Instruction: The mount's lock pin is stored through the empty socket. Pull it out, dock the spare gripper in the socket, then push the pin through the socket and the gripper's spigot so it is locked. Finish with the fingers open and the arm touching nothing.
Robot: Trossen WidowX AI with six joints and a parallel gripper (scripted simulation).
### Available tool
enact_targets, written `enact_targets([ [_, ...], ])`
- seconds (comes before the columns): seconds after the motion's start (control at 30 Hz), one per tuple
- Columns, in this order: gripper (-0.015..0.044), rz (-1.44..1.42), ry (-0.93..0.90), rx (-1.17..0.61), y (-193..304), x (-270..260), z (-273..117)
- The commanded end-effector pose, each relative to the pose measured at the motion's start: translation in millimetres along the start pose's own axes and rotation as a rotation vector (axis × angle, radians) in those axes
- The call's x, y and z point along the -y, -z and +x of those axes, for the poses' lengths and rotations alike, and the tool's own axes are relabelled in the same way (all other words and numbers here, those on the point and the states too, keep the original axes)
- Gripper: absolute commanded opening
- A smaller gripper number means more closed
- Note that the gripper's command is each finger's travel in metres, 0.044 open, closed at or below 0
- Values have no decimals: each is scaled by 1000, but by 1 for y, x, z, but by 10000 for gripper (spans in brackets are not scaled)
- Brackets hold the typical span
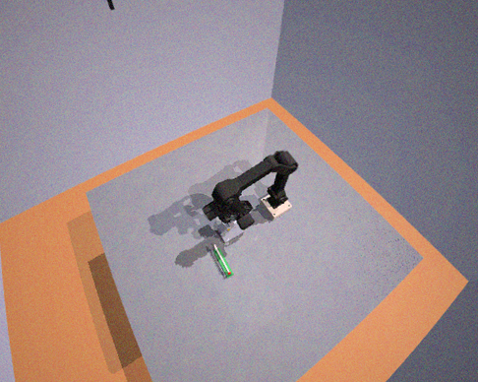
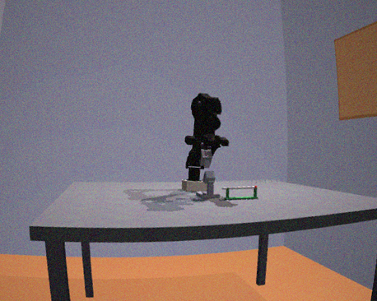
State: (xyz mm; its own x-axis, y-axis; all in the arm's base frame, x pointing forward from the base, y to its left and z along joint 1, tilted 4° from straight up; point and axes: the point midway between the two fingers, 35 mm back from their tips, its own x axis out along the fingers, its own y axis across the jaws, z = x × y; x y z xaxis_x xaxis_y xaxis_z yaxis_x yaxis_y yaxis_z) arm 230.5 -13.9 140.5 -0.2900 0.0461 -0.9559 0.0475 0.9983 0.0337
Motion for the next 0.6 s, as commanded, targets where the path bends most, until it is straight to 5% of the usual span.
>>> enact_targets([
  [0.0,0,1,-8,-9,-6,0,0],
  [0.57,0,-1,-28,-23,-23,0,11],
])
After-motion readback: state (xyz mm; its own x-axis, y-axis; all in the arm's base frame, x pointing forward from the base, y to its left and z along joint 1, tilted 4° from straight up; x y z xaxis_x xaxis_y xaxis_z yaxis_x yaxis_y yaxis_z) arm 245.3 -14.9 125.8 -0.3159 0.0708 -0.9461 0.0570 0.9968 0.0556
